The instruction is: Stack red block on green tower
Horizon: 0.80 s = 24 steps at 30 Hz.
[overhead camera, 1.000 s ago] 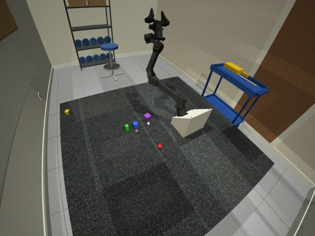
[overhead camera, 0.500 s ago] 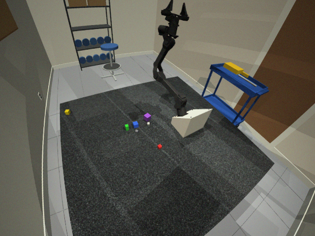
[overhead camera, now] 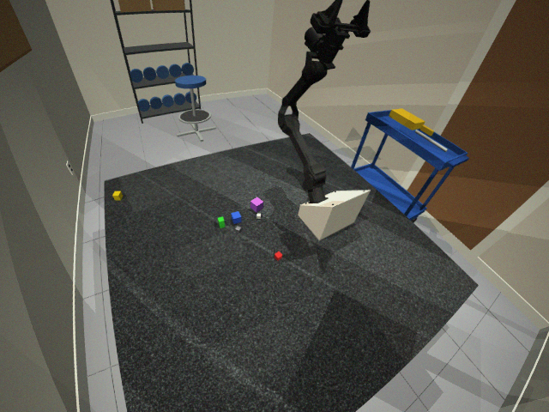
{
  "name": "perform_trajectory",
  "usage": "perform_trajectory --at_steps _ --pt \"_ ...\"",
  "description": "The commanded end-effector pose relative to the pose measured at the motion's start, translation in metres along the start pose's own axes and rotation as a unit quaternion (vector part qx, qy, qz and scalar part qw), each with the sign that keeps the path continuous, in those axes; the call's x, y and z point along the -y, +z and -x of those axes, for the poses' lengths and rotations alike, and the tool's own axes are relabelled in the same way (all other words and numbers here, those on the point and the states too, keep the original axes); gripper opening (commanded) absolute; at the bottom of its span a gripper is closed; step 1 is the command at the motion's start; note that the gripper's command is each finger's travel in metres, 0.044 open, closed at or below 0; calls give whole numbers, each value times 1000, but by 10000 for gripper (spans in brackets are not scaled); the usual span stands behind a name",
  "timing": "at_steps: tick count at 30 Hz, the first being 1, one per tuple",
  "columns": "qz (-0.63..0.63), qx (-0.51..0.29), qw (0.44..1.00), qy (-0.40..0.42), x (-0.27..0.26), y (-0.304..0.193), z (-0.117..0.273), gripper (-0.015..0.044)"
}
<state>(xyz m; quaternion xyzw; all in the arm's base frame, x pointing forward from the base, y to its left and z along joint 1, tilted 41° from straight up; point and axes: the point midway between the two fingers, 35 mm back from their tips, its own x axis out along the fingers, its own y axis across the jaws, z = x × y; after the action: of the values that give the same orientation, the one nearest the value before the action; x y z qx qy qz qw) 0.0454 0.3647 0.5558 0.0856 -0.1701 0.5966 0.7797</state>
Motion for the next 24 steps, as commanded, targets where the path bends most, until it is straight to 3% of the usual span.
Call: perform_trajectory --at_steps 1,13,24 --pt "-4 -88 995 -52 30 -68 -18 440" --pt "0 -310 934 -180 117 -236 -5 440" --pt "-23 -483 813 -325 209 -361 79 440"
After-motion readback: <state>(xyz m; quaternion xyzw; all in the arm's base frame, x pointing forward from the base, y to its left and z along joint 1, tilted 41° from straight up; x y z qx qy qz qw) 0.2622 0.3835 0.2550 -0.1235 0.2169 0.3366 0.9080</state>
